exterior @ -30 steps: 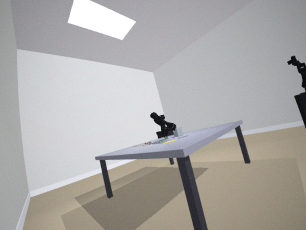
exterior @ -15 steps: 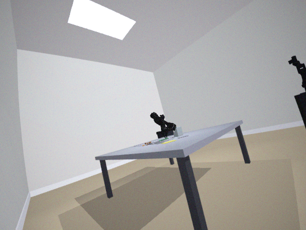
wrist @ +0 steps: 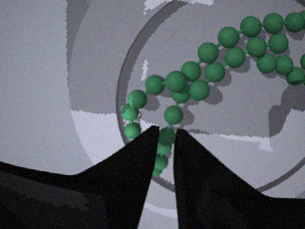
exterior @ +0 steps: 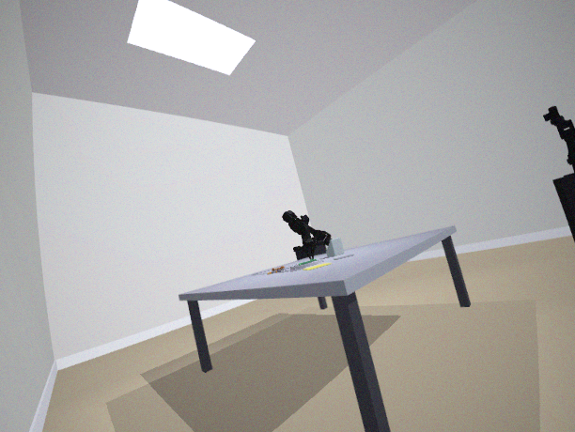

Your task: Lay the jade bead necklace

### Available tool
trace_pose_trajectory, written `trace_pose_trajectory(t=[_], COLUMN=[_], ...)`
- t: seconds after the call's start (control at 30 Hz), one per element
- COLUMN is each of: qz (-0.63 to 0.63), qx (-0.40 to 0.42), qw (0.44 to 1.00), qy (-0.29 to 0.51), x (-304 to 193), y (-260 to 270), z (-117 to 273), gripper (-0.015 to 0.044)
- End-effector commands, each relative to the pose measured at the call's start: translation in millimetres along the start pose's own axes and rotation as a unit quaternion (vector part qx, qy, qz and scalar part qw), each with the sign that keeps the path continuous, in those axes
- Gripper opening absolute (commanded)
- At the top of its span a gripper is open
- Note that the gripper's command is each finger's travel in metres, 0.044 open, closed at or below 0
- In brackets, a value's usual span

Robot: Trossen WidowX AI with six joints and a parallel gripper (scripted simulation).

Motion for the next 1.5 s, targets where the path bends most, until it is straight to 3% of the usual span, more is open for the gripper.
trace_pose_trajectory(t=[0.0, 0.47, 0.87, 1.4, 1.47], qz=[-0.001, 0.000, 0.000, 0.000, 0.000], qx=[-0.001, -0.002, -0.002, -0.001, 0.000], qw=[1.000, 1.000, 1.000, 1.000, 1.000], qy=[-0.001, 0.000, 0.001, 0.001, 0.001], x=[-10, -50, -52, -52, -52], y=[-6, -22, -23, -23, -23], z=[2, 1, -7, 1, -1], gripper=[0.0000, 0.0000, 0.0000, 0.0420, 0.0440])
Point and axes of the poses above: the point midway between the two fingers, 35 mm back from their tips, its own z axis back along the fingers, its own y axis across the jaws, x = y × z, the point moved 8 cm from there along z, back along the fingers, and after that the axes turned 4 degrees about z, right-handed, at the moved point
